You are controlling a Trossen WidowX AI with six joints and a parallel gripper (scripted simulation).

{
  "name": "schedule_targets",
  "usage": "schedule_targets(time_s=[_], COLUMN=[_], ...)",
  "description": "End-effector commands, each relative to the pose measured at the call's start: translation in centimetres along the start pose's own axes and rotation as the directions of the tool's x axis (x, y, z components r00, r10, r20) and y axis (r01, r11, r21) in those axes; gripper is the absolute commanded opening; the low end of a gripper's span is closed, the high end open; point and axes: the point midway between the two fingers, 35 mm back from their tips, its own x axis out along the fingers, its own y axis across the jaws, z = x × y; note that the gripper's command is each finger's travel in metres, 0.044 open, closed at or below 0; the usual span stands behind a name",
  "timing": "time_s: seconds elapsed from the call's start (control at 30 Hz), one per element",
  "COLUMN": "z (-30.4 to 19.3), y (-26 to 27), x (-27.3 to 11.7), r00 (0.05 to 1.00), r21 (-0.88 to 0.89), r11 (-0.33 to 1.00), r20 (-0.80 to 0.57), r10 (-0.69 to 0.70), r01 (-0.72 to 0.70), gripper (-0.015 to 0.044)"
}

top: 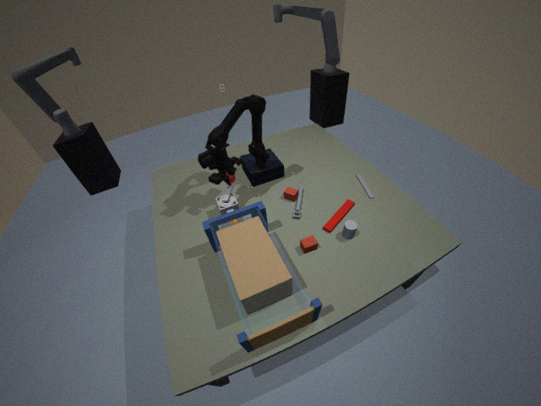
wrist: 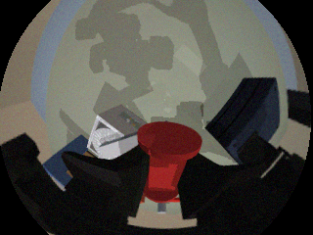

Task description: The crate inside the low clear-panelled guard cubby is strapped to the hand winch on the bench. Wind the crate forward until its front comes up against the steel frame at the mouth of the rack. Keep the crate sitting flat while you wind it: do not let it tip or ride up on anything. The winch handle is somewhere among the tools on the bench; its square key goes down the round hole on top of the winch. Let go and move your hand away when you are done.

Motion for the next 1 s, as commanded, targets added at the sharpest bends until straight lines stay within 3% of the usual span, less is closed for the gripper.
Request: schedule_targets(time_s=[0.0,0.97], z=[1.5,3.6], y=[1.1,3.5], x=[-0.2,-0.4], r00=[0.999,0.999], r21=[0.010,0.010], r11=[1.000,1.000], r20=[0.039,0.041], r10=[0.025,0.026], r01=[-0.025,-0.027], gripper=[0.0000,0.0000])
